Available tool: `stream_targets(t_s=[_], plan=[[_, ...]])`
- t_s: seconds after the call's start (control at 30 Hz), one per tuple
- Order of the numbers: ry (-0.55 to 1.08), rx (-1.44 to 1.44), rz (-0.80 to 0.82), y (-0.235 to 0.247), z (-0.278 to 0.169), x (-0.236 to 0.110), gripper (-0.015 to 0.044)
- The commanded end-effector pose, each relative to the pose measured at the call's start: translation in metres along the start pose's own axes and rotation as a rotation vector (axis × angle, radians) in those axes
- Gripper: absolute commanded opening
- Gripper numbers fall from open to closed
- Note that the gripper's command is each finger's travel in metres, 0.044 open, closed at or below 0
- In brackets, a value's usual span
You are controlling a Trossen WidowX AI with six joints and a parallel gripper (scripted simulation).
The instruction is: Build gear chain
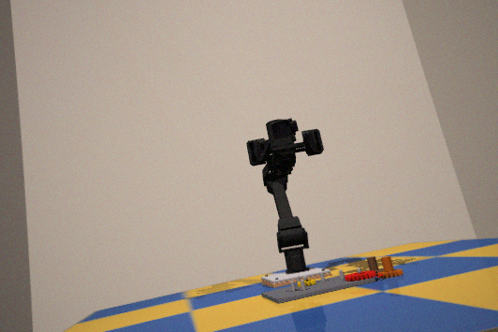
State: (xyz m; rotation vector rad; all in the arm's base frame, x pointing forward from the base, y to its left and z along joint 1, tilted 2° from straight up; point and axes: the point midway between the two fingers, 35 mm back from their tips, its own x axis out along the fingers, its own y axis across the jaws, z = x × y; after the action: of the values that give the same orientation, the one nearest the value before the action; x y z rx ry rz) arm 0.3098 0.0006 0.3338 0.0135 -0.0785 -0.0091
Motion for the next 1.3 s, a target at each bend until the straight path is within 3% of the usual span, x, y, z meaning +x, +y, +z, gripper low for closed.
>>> stream_targets(t_s=[0.0,0.23,0.4,0.57,0.8,1.27], plan=[[0.011,0.003,0.003,0.001,-0.001,0.002,0.0426],[0.436,0.098,0.094,0.044,-0.062,0.047,0.0440],[0.778,0.134,0.125,0.082,-0.115,0.061,0.0440],[1.119,0.129,0.114,0.120,-0.168,0.054,0.0440],[1.563,0.044,0.020,0.160,-0.227,0.019,0.0440],[1.602,0.031,0.006,0.160,-0.249,0.013,0.0440]])
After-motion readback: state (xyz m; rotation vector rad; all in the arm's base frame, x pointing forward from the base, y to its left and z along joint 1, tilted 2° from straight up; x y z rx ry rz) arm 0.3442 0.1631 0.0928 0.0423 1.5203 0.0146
